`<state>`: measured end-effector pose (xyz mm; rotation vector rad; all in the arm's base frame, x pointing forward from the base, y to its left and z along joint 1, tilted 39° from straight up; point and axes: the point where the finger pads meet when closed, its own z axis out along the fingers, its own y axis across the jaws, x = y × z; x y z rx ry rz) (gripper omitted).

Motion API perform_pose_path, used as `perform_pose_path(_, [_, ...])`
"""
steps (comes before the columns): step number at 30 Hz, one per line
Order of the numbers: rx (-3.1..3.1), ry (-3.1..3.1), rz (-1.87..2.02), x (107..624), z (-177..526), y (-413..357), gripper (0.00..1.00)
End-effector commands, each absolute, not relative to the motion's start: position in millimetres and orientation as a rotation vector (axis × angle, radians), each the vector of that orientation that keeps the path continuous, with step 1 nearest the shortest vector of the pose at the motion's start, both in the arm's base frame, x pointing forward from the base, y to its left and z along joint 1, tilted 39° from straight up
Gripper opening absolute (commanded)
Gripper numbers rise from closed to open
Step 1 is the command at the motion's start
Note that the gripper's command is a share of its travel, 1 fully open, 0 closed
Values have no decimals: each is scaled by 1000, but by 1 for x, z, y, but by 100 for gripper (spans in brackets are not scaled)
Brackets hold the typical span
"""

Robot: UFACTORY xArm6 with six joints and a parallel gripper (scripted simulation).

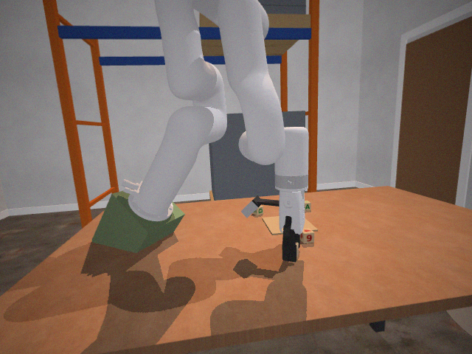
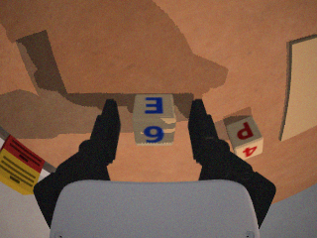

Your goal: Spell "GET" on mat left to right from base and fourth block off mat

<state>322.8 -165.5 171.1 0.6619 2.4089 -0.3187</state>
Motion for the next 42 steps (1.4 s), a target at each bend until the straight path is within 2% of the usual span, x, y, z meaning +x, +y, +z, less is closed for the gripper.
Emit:
perform_pose_path(1, [661, 2407, -319, 323, 172, -166, 69])
perform_pose_path(12, [661, 2407, -319, 323, 172, -166, 69])
perform_pose_path(13, [661, 2407, -319, 323, 172, -166, 47])
perform_pose_path(29, [661, 2407, -319, 323, 172, -166, 47])
perform_pose_path(30, [661, 2407, -319, 323, 172, -166, 27])
perform_pose_path(42, [661, 2407, -319, 323, 172, -166, 27])
